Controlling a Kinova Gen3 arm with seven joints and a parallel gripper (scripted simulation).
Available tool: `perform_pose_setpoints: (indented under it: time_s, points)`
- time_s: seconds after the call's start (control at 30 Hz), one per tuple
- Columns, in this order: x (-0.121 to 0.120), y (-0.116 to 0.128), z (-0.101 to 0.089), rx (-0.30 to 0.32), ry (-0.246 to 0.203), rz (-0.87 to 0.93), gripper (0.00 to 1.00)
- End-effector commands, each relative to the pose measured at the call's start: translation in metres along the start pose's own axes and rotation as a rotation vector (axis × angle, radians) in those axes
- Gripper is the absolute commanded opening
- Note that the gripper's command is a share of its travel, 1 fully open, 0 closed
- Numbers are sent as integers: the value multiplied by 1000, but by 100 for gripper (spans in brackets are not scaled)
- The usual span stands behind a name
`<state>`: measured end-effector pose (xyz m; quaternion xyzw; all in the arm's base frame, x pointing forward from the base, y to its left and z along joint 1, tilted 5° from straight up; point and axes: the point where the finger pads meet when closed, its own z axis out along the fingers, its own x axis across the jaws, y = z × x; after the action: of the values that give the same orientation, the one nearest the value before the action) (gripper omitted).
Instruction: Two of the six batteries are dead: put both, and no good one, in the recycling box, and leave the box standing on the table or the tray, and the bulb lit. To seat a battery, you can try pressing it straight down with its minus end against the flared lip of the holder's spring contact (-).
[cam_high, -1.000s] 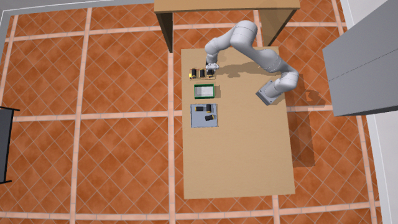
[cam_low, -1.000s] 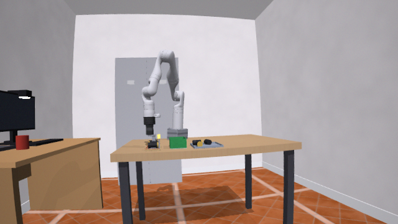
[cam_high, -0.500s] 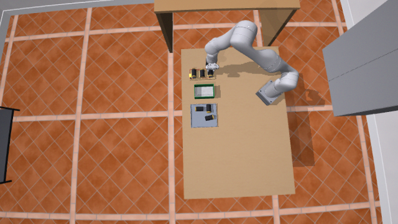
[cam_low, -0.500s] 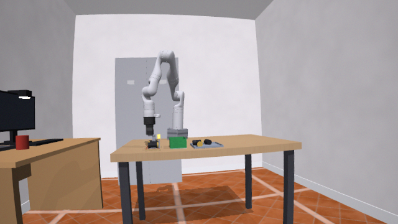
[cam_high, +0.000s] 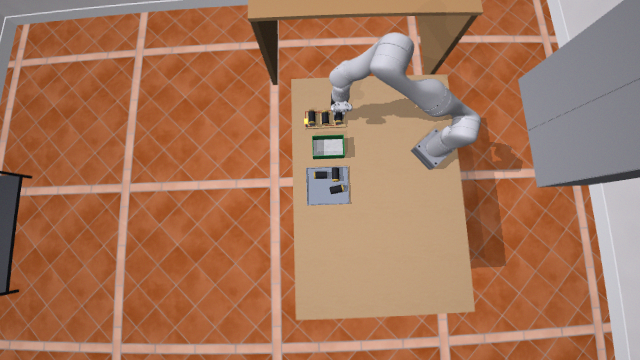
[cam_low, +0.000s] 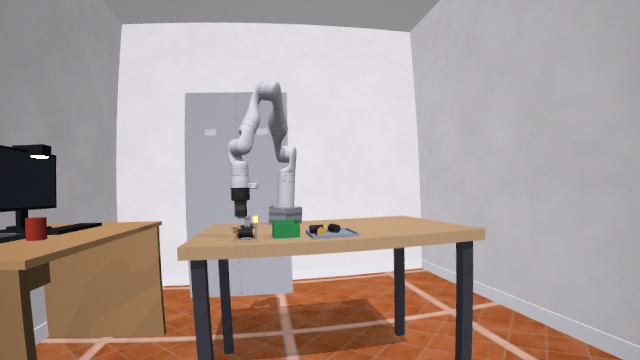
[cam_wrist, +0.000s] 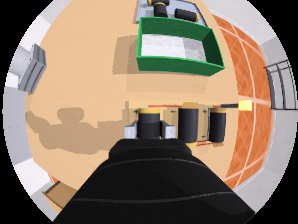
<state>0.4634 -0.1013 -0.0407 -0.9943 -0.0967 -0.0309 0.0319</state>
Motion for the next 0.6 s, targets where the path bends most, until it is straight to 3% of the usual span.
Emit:
perform_pose_setpoints:
  time_s: [0.0,0.17,0.43,0.57]
  points:
    - [1,0,-1,-1,2,0,57]
    - [1,0,-8,-1,2,0,57]
    - [1,0,-42,-1,2,0,57]
    - [1,0,-46,-1,2,0,57]
